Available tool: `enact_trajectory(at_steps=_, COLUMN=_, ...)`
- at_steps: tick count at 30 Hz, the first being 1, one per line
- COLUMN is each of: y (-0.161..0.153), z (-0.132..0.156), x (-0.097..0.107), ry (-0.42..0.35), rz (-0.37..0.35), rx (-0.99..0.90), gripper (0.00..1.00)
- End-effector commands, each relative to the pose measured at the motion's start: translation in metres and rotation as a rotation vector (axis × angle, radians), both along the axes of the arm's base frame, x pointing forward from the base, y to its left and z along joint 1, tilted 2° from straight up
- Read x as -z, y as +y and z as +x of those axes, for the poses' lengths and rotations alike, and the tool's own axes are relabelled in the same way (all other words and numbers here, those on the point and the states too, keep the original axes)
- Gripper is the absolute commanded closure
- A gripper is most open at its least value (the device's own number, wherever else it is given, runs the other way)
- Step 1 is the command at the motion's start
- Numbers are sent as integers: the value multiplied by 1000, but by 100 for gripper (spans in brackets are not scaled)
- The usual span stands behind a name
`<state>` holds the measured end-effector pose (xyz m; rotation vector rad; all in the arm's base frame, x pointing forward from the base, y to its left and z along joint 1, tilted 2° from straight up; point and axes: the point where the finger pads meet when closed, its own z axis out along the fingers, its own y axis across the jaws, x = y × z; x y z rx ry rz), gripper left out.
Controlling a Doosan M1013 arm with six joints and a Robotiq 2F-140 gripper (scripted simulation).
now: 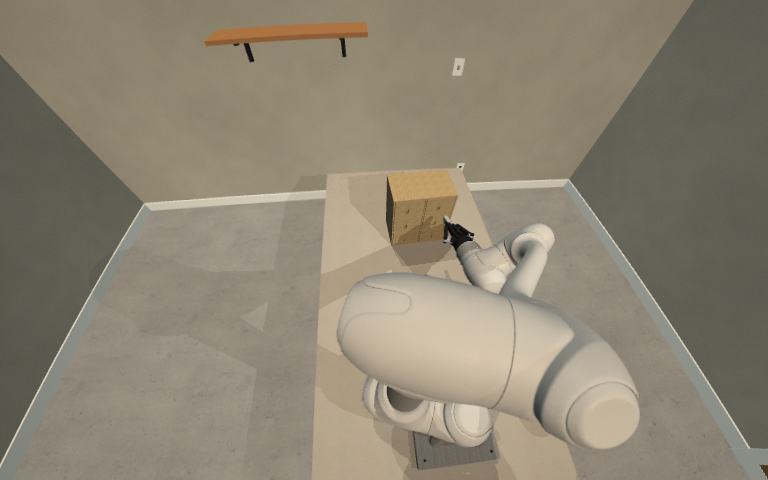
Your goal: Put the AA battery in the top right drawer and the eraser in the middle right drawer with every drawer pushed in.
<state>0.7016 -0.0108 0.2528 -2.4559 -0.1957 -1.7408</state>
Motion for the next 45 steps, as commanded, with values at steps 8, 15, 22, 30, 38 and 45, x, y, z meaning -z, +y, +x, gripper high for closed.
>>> enact_trajectory(at_steps=8, y=-7, z=-38, x=-15, ry=0, rz=0, rx=0, gripper=100)
enact_trajectory(at_steps=15, y=-8, z=-45, x=-17, ry=0, rz=0, rx=0, gripper=100)
enact_trajectory(at_steps=22, y=-8, z=-45, x=-18, ry=6, rz=0, rx=-1, gripper=100)
enact_trajectory(at_steps=30, y=-9, z=-47, x=-20, ry=35, rz=-5, rx=-3, gripper=100)
enact_trajectory(at_steps=38, y=-10, z=-53, x=-25, ry=97, rz=-17, rx=-3, gripper=100)
enact_trajectory(at_steps=45, y=-11, z=-57, x=-29, ry=144, rz=-26, rx=-4, gripper=100)
